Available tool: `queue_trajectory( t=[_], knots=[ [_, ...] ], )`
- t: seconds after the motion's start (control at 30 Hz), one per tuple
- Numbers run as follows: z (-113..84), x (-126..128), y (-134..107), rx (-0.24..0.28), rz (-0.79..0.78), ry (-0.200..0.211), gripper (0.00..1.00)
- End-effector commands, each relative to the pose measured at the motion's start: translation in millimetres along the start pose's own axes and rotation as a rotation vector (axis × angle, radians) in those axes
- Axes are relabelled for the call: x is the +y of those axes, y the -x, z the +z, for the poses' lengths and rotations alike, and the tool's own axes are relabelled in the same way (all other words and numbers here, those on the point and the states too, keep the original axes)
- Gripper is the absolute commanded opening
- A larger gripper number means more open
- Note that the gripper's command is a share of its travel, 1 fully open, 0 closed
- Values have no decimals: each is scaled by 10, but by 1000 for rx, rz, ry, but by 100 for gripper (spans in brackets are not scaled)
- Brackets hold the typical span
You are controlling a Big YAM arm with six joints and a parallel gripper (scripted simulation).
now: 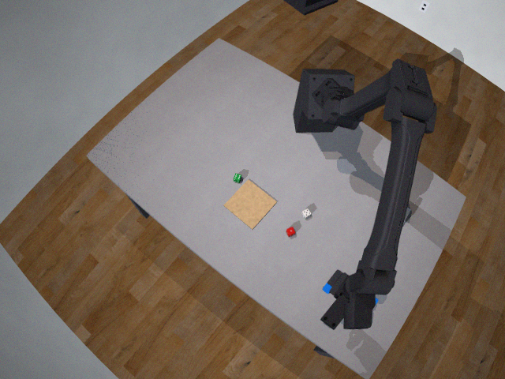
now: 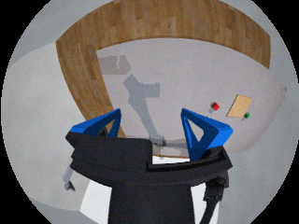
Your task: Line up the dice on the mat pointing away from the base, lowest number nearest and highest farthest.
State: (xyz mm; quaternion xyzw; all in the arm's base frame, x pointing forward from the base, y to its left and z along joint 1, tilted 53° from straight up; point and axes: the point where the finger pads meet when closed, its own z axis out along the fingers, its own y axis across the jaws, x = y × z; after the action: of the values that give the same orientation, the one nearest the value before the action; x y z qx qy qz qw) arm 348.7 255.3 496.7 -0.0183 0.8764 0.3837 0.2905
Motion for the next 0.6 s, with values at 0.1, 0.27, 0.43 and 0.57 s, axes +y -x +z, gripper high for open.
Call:
queue_trajectory(
  t=[0.1,0.27,0.43,0.57],
  knots=[
    [-51,33,15,-10,-4,7,100],
    [-51,33,15,-10,-4,7,100],
    [-51,33,15,-10,-4,7,100],
    [-441,320,173,-89,-41,60,100]
  ],
)
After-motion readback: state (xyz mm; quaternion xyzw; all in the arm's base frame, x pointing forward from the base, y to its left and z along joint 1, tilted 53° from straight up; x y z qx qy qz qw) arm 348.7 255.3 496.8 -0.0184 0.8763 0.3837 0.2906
